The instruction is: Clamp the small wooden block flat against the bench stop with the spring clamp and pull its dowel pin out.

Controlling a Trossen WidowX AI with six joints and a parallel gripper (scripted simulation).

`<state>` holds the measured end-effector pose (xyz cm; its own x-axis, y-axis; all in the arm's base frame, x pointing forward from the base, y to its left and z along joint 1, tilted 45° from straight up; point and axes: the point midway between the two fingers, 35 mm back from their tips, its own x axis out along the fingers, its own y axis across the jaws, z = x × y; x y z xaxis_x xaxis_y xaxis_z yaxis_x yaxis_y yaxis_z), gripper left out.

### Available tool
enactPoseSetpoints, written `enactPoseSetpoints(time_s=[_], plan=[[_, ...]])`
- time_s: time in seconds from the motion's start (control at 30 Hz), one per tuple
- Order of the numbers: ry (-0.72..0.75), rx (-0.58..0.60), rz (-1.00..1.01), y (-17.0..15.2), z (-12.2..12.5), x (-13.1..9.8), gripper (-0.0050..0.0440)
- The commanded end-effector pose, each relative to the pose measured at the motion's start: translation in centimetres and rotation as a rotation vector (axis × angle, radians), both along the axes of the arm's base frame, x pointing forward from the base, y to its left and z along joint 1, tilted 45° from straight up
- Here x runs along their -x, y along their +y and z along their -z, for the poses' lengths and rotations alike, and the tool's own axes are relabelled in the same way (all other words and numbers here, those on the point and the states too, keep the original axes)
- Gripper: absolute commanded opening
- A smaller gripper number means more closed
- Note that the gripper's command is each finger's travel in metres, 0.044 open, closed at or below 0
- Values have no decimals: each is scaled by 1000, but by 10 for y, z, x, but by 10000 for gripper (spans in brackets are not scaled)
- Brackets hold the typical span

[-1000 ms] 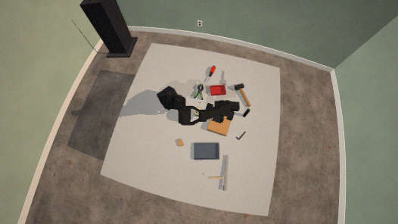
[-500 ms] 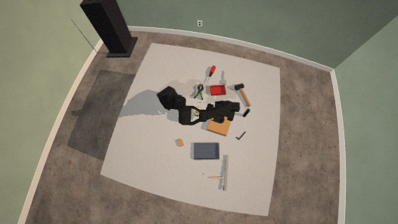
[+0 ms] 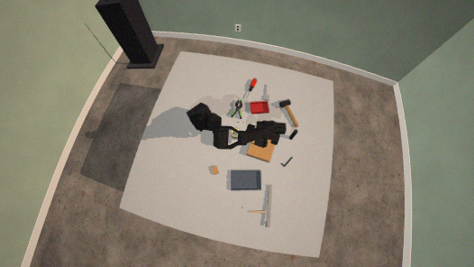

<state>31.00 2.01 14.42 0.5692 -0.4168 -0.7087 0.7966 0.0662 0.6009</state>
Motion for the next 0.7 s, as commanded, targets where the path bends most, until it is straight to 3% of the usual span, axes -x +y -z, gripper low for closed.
enactPoseSetpoints(time_s=[0.0, 0.67], plan=[[8, 0, 1, -2, 5, -3, 0], [9, -1, 1, -13, 26, -21, 0]])
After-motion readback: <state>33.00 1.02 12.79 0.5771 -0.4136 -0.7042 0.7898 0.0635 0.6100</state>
